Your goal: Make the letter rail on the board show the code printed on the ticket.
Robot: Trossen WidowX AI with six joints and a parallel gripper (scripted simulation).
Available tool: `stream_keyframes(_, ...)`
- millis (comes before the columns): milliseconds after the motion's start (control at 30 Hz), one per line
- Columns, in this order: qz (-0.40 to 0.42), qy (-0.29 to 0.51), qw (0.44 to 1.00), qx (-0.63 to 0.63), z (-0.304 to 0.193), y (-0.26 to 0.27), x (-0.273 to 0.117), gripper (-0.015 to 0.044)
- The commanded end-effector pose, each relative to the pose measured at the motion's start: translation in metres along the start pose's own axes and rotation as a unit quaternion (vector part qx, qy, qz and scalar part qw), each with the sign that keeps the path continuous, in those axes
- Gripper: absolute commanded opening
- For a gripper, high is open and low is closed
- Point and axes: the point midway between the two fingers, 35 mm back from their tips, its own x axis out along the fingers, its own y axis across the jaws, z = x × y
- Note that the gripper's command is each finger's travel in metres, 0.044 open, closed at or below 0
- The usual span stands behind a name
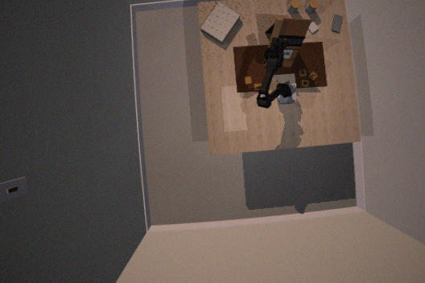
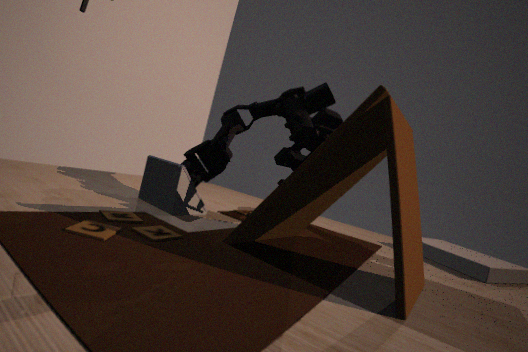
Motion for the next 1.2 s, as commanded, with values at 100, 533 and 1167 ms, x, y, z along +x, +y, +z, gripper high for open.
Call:
stream_keyframes(100, -0.011, 0.015, 0.999, 0.045, -0.019, -0.025, 0.003, 0.0000)
stream_keyframes(533, -0.010, 0.008, 0.984, 0.177, -0.060, -0.064, 0.017, 0.0000)
stream_keyframes(1167, -0.013, -0.020, 0.936, 0.352, -0.140, -0.100, 0.031, 0.0000)
